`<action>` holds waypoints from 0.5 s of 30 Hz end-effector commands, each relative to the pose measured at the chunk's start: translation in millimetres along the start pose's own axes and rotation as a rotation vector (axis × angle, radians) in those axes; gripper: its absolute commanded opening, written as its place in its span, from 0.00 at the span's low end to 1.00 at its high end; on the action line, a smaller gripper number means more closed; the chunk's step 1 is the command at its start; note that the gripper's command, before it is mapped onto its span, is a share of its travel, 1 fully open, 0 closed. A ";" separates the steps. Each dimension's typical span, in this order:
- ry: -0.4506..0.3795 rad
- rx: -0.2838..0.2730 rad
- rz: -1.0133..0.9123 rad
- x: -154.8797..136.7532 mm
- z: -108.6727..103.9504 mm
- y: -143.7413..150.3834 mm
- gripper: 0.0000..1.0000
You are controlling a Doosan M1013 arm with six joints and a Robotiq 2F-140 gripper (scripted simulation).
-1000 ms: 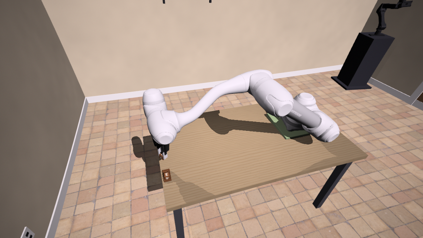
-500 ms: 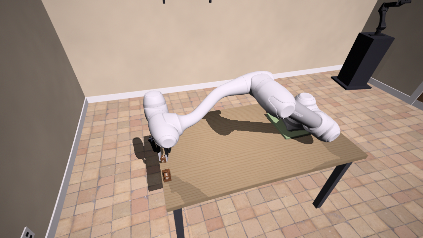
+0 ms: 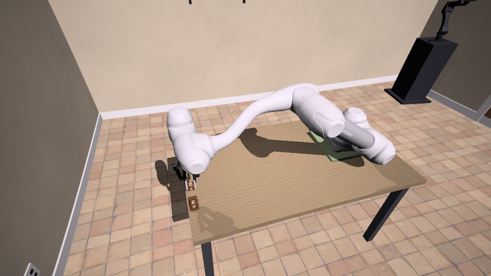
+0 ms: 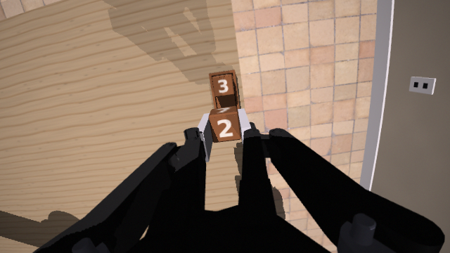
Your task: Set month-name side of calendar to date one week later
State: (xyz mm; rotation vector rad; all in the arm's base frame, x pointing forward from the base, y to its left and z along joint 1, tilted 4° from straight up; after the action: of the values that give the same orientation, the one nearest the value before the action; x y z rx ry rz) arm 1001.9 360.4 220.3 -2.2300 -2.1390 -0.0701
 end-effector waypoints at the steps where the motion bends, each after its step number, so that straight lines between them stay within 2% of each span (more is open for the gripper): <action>1: 0.000 0.000 0.000 0.0 -0.4 0.0 0.25; 15: 0.000 0.000 0.000 0.0 0.9 0.0 0.25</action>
State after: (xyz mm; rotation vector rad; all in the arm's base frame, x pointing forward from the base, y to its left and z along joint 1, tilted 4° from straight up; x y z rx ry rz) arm 1001.9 360.4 219.6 -2.2296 -2.1394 -0.0701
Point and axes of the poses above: the point where the finger pads meet when closed, its own z axis out along the fingers, its own y axis across the jaws, x = y × z, the point moved 7 cm from there along -z, back along the fingers, and after that the axes turned 12 degrees about z, right-handed, at the moved point
